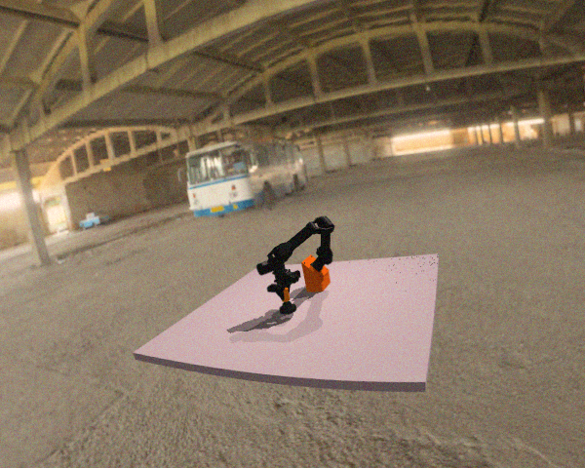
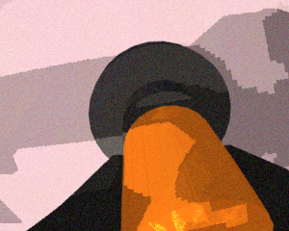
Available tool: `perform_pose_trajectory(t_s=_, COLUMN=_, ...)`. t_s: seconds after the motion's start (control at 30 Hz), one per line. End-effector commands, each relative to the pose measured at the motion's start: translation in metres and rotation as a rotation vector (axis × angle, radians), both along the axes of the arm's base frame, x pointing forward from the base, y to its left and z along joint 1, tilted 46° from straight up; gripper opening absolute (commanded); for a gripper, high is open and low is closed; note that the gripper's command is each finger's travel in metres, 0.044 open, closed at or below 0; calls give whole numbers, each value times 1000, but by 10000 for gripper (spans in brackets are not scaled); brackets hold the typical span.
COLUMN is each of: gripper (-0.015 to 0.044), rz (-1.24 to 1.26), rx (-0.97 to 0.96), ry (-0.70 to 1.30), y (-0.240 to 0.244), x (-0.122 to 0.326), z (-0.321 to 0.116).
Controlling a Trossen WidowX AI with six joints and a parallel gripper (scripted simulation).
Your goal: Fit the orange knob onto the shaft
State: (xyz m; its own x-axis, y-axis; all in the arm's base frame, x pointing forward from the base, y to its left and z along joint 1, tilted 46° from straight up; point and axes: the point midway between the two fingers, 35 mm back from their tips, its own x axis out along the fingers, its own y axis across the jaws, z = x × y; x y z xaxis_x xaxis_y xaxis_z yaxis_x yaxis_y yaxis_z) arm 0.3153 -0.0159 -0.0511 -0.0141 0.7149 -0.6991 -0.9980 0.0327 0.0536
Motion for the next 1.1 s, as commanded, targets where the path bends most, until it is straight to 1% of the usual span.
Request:
perform_pose_trajectory(t_s=0.0, gripper=0, rz=23, rx=2, ry=-29, y=0, x=2, z=0)
perform_pose_trajectory(t_s=0.57, gripper=0, rz=-51, rx=2, ry=47, y=10, x=0, z=-9)
perform_pose_trajectory(t_s=0.9, gripper=0, rz=-41, rx=-3, ry=39, y=10, x=0, z=-9)
perform_pose_trajectory(t_s=1.07, gripper=131, rz=-41, rx=-3, ry=39, y=10, x=0, z=-9)
